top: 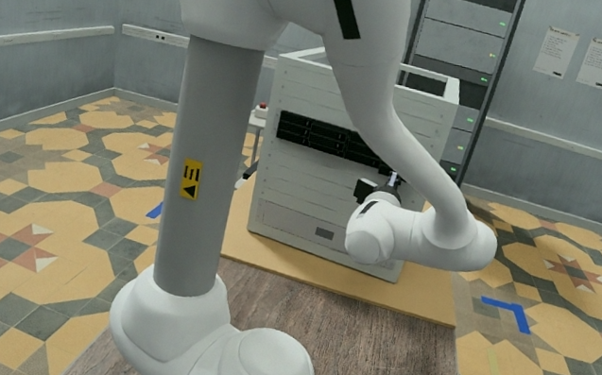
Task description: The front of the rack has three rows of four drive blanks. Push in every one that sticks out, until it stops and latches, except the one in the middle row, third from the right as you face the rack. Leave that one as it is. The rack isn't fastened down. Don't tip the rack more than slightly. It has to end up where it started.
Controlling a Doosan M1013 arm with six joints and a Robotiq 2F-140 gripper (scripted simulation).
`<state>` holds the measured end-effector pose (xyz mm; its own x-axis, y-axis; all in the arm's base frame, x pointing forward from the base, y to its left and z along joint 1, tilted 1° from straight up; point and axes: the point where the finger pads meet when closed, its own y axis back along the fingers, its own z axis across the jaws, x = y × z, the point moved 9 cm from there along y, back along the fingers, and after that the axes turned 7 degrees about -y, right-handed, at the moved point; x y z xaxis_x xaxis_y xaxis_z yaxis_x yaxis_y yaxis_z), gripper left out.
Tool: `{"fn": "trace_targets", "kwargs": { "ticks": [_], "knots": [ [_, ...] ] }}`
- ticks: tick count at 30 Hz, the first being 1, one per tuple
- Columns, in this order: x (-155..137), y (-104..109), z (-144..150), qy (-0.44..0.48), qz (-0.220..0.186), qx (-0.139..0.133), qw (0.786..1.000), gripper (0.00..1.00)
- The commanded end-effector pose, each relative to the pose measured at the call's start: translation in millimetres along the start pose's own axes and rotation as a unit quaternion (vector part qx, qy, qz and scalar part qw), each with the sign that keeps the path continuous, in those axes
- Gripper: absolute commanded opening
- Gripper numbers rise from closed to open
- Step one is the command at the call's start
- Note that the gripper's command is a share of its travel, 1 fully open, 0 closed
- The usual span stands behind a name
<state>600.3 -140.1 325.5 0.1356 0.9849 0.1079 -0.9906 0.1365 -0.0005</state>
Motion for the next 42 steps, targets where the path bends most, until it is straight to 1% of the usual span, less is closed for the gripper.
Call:
{"fn": "trace_targets", "kwargs": {
  "ticks": [1, 9, 21, 28, 42],
  "knots": [
    [0, 0, 1, 0.000, 0.000, -0.001, 1.000, 0.10],
    [0, -10, 1, 0.000, 0.000, -0.001, 1.000, 0.10],
    [0, -11, 1, 0.000, 0.000, -0.001, 1.000, 0.10],
    [0, -20, 1, 0.000, 0.000, -0.001, 1.000, 0.10],
    [0, -23, 1, 0.000, 0.000, -0.001, 1.000, 0.10]
  ]
}}
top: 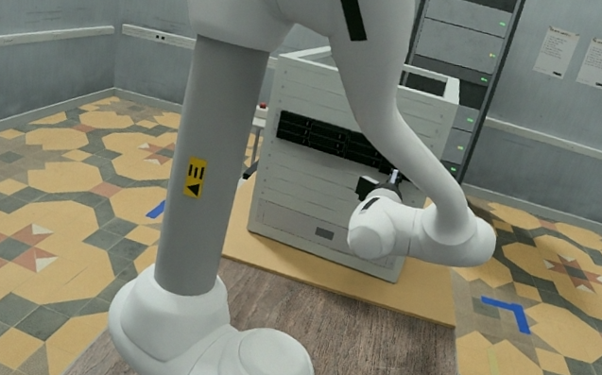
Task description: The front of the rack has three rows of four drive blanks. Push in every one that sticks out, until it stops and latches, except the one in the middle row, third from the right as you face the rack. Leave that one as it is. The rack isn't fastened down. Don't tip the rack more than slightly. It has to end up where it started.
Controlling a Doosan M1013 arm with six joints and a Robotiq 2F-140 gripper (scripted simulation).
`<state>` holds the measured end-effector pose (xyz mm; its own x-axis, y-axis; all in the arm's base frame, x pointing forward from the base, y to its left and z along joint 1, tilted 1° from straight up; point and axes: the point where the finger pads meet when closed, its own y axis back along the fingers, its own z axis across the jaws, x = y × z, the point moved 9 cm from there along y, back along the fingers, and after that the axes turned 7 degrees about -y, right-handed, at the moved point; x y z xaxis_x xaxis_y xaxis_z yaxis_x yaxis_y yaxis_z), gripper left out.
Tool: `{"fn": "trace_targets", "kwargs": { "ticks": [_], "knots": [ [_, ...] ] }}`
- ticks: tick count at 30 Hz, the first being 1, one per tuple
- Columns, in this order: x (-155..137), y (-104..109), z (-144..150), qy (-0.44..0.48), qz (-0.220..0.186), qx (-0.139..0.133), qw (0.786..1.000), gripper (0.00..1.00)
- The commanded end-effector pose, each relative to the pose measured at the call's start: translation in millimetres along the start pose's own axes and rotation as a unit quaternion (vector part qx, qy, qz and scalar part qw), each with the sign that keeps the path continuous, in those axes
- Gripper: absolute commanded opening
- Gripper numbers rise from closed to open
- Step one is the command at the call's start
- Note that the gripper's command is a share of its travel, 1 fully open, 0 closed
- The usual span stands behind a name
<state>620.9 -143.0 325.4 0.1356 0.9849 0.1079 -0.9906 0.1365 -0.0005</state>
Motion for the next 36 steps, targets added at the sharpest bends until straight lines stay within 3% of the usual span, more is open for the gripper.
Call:
{"fn": "trace_targets", "kwargs": {
  "ticks": [1, 36],
  "knots": [
    [0, -4, 1, 0.000, 0.000, -0.001, 1.000, 0.10],
    [0, -14, 1, 0.000, 0.000, -0.001, 1.000, 0.10]
  ]
}}
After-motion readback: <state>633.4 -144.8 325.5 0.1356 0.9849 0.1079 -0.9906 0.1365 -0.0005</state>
